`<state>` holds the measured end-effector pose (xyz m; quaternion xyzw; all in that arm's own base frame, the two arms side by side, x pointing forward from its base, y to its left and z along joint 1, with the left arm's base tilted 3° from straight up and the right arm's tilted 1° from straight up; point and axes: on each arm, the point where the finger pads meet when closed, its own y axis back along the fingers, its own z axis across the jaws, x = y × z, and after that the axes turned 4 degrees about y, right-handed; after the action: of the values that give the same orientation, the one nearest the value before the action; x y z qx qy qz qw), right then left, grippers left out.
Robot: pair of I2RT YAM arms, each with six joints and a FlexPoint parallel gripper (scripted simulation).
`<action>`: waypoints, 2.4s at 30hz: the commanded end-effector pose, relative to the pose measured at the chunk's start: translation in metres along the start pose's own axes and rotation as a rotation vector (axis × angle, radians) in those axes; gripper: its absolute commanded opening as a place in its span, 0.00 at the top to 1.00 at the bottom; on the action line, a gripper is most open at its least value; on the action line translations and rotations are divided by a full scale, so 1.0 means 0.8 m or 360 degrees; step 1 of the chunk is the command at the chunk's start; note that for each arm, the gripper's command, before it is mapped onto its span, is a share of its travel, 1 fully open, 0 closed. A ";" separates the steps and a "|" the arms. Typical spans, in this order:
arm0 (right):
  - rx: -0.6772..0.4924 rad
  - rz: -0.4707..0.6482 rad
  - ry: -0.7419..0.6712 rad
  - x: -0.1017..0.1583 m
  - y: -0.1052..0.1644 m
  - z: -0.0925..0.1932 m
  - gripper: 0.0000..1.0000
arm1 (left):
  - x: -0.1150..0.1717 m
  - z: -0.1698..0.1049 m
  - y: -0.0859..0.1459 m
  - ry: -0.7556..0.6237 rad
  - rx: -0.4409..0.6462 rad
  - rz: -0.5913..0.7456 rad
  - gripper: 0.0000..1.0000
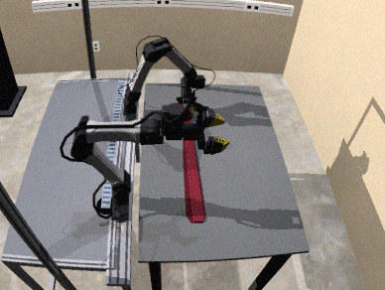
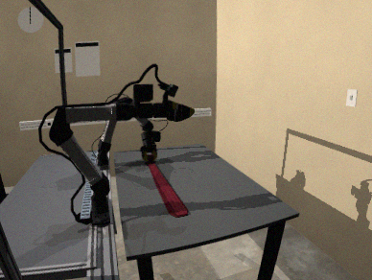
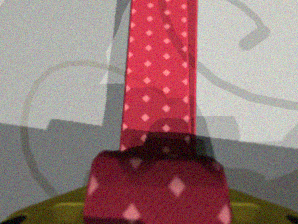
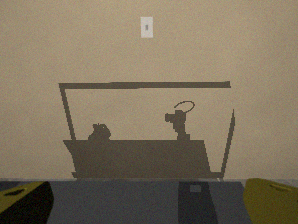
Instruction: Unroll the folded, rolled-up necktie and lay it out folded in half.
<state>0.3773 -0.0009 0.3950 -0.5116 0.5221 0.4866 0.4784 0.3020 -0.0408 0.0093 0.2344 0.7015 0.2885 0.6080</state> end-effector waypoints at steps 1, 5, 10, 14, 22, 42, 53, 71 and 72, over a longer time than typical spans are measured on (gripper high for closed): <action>0.0000 0.0000 0.0000 0.000 0.000 0.000 0.00 | -0.013 0.000 0.005 -0.0071 0.0055 -0.0249 0.59; 0.0000 0.0000 0.0000 0.000 0.000 0.000 0.00 | -0.012 0.000 0.007 -0.0070 0.0062 -0.0321 0.59; 0.0000 0.0000 0.0000 0.000 0.000 0.000 0.00 | -0.012 0.000 0.007 -0.0070 0.0062 -0.0325 0.51; 0.0000 0.0000 0.0000 0.000 0.000 0.000 0.00 | -0.012 0.000 0.007 -0.0070 0.0062 -0.0325 0.47; 0.0000 0.0000 0.0000 0.000 0.000 0.000 0.00 | -0.014 0.000 0.008 -0.0070 0.0062 -0.0325 0.35; 0.0000 0.0000 0.0000 0.000 0.000 0.000 0.00 | -0.047 -0.003 0.043 -0.0070 0.0062 -0.0325 0.35; 0.0000 0.0000 0.0000 0.000 0.000 0.000 0.00 | -0.054 -0.004 0.049 -0.0070 0.0062 -0.0325 0.35; 0.0000 0.0000 0.0000 0.000 0.000 0.000 0.00 | -0.075 -0.006 0.072 -0.0070 0.0062 -0.0325 0.35; 0.0000 0.0000 0.0000 0.000 0.000 0.000 0.00 | -0.077 -0.006 0.073 -0.0070 0.0062 -0.0325 0.35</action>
<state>0.3773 -0.0009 0.3950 -0.5116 0.5221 0.4866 0.4784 0.3014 -0.0447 0.0774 0.1874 0.7212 0.2006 0.6360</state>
